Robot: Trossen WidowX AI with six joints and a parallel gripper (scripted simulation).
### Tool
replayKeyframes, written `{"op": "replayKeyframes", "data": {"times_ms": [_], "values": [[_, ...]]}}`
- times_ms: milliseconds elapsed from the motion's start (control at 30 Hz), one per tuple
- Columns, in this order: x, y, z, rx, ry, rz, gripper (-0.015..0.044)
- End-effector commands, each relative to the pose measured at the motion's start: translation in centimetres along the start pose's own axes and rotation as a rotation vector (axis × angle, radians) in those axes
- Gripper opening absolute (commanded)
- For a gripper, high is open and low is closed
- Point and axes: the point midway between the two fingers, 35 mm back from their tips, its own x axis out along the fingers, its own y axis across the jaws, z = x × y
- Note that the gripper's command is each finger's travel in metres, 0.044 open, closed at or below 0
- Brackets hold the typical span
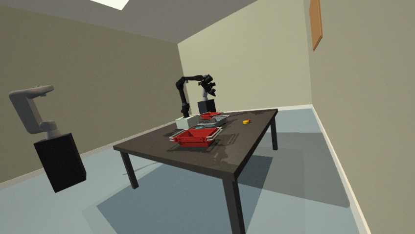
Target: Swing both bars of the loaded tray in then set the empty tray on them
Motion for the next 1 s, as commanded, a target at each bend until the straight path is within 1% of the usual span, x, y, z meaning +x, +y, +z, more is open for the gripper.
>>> {"op": "replayKeyframes", "data": {"times_ms": [0,167,333,400,733,833,967], "values": [[6.6,-1.9,-1.7,0.315,0.237,-0.094,0.0085],[11.6,-3.5,-3.5,0.570,0.386,-0.248,0.0085],[16.0,-4.8,-5.7,0.776,0.482,-0.438,0.0085],[16.4,-4.9,-5.9,0.796,0.490,-0.460,0.0085],[16.5,-4.9,-6.0,0.796,0.490,-0.460,0.0085],[17.3,-5.1,-6.5,0.796,0.490,-0.460,0.0085],[19.3,-5.6,-7.9,0.796,0.490,-0.460,0.0085]]}}
